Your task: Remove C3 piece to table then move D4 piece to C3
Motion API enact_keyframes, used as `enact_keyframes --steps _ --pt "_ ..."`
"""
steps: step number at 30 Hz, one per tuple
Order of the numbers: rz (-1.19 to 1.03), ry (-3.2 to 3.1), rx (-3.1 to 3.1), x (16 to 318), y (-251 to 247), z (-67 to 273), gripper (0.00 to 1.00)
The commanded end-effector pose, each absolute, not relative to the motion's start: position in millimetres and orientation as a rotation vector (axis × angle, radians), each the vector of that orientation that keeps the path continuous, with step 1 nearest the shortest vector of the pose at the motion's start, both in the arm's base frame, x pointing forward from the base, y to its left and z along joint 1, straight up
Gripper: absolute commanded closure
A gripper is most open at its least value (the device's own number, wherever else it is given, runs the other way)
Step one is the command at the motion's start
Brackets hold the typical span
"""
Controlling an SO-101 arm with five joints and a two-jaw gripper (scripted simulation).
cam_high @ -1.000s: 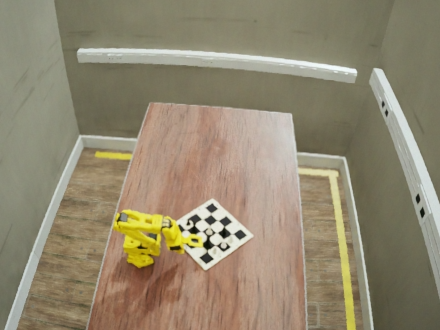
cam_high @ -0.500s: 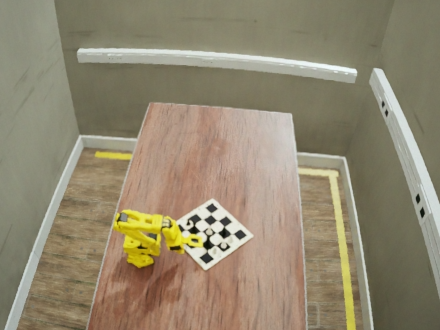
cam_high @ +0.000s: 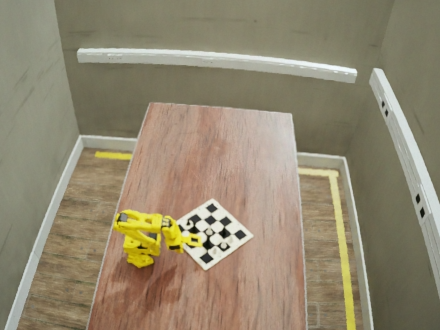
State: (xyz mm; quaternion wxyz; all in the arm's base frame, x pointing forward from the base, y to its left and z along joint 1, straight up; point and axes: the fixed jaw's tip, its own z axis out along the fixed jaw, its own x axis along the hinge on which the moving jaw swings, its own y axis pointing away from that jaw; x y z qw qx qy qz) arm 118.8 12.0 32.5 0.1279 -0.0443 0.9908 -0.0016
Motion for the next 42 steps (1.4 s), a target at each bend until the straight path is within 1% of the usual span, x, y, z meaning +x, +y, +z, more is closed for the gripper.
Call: enact_keyframes --steps 1,6,8,16,28,31,34,40,42 --pt "-0.006 2.862 -0.134 120.5 11.4 46.2 1.00" --pt "-0.006 2.863 -0.134 120.1 11.4 67.2 1.00" --pt "-0.006 2.863 -0.134 120.1 11.4 67.2 1.00" --pt "-0.006 2.863 -0.134 119.8 11.4 93.7 1.00" --pt "-0.004 2.862 -0.149 122.0 12.9 99.1 1.00" --pt "0.006 2.858 -0.201 130.0 18.8 103.5 0.99" --pt "0.023 2.848 -0.292 144.5 30.9 109.4 0.97" --pt "0.067 2.812 -0.527 180.3 74.2 113.5 0.93" --pt "0.067 2.812 -0.527 180.3 74.2 113.5 0.93"
